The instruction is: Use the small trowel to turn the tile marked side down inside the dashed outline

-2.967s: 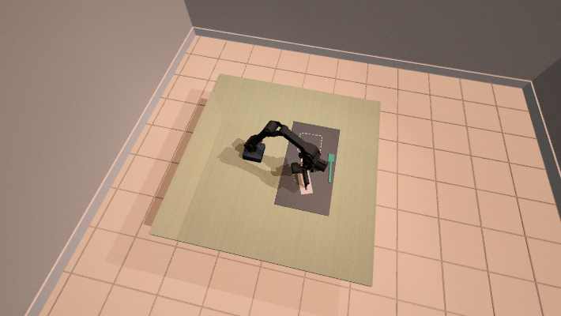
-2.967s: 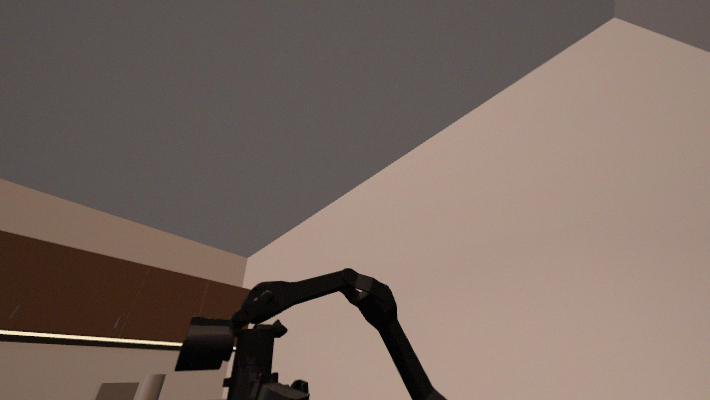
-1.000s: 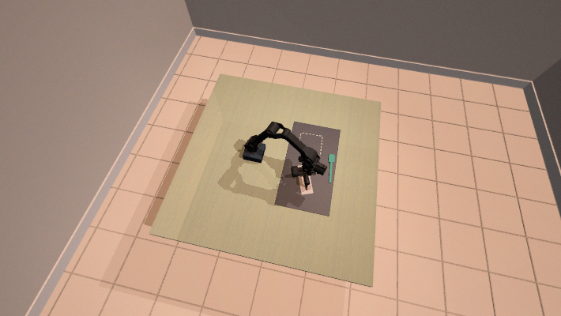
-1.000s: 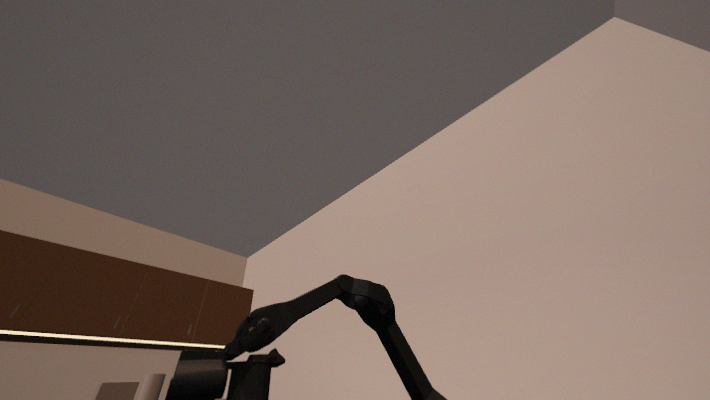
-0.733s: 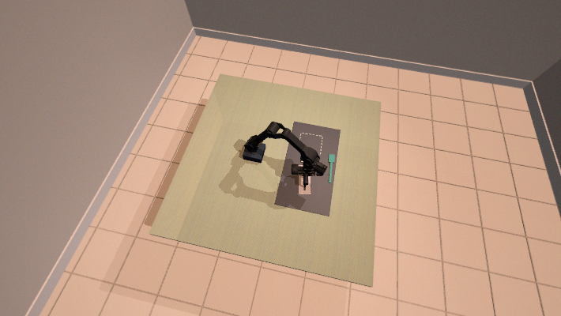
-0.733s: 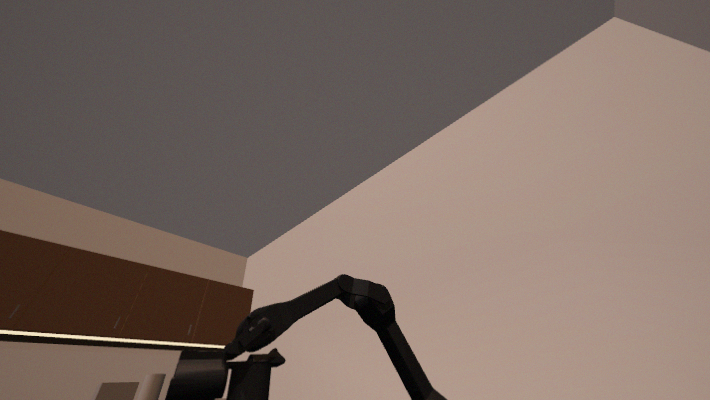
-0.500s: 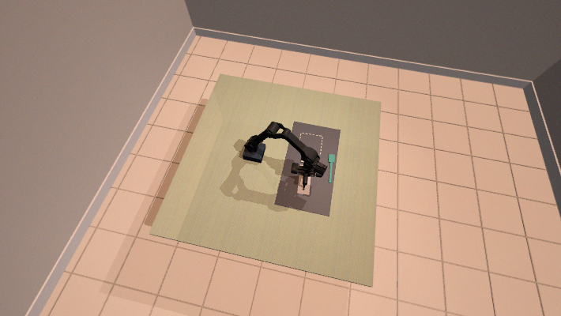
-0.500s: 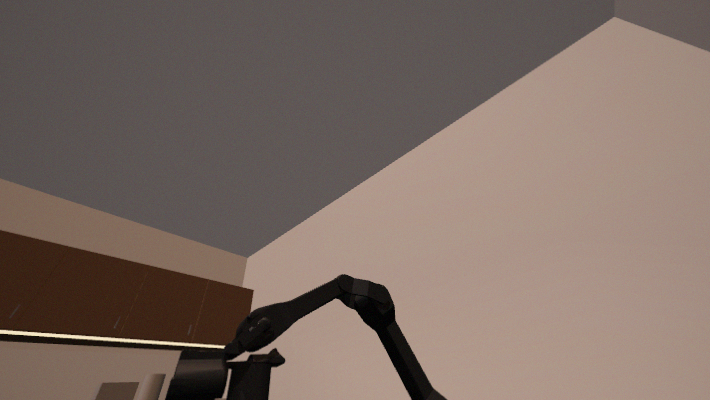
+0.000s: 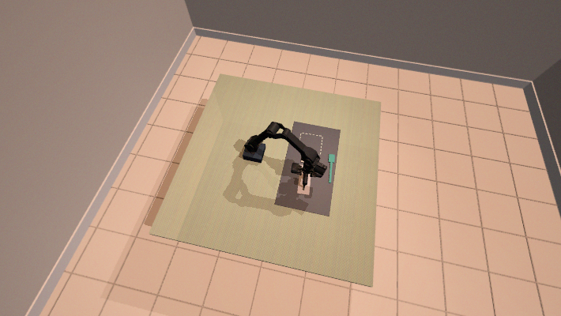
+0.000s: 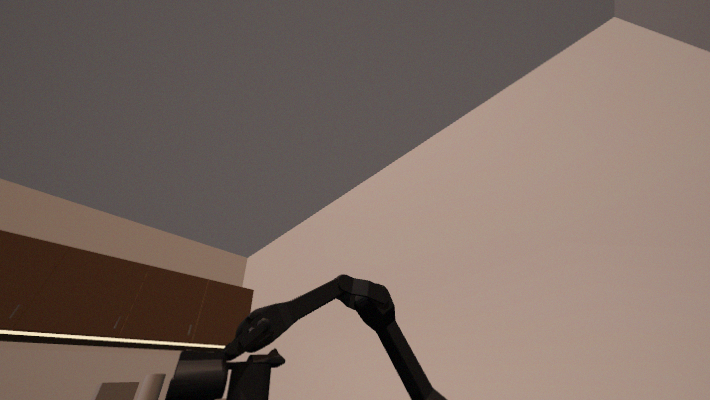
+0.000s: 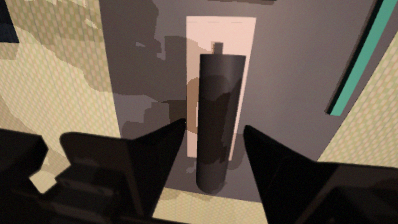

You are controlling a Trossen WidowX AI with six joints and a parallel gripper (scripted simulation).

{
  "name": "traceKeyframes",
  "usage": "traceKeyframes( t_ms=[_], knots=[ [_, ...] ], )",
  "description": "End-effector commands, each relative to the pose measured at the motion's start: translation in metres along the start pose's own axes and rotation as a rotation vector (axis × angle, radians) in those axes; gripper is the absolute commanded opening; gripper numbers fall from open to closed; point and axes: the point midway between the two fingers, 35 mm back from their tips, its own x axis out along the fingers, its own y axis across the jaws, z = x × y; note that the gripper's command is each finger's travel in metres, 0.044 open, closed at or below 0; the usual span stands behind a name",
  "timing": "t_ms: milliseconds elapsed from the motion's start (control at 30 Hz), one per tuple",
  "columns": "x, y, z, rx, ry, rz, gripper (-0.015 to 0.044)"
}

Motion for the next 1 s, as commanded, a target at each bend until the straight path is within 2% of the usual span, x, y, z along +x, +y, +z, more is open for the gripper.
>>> traceKeyframes(
  t_ms=[0,267,433,600,633,767,967],
  knots=[
    [0.0,0.0,0.0,0.005,-0.003,-0.001,0.027],
    [-0.002,0.0,0.0,0.005,-0.003,-0.001,0.027],
    [-0.045,0.003,0.002,0.005,-0.003,-0.001,0.027],
    [-0.045,0.003,0.002,0.005,-0.003,-0.001,0.027],
    [-0.05,0.001,0.001,0.005,0.006,-0.017,0.0296],
    [-0.056,0.001,0.001,0.017,0.006,-0.02,0.03],
    [-0.052,-0.001,0.0,0.18,-0.003,-0.066,0.03]
  ],
)
